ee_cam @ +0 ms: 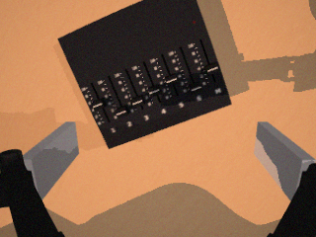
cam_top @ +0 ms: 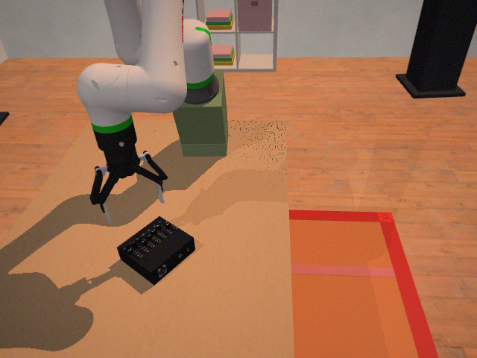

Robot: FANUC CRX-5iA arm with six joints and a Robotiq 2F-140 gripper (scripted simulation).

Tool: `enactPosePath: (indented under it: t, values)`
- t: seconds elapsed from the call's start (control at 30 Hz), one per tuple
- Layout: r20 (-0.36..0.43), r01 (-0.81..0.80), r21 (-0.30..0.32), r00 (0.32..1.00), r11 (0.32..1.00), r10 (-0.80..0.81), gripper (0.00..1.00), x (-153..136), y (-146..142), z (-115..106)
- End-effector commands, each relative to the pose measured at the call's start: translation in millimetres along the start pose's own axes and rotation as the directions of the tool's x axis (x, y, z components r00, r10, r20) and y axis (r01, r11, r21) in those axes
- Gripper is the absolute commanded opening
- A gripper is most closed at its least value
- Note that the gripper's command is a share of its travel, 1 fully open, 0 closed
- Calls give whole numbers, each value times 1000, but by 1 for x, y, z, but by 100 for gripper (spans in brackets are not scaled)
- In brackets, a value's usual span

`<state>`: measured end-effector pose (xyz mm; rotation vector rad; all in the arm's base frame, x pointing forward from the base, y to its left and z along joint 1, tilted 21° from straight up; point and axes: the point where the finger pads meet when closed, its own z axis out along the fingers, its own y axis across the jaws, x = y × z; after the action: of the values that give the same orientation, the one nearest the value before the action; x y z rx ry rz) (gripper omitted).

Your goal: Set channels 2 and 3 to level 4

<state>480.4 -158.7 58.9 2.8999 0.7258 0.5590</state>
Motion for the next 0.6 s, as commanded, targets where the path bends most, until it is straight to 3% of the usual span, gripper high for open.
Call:
enactPosePath:
  t: [0.0, 0.1, 0.13, 0.27, 0.57]
  values:
    - [10, -275, -9, 961, 961, 275, 100, 35, -18, -23]
    - [7, -318, -5, 948, 948, 318, 100, 39, -20, -26]
    - [6, -439, -1, 898, 898, 439, 100, 42, -22, -28]
    - [14, -556, -13, 831, 831, 557, 100, 44, -23, -29]
    - [14, -555, -13, 832, 832, 555, 100, 44, -23, -29]
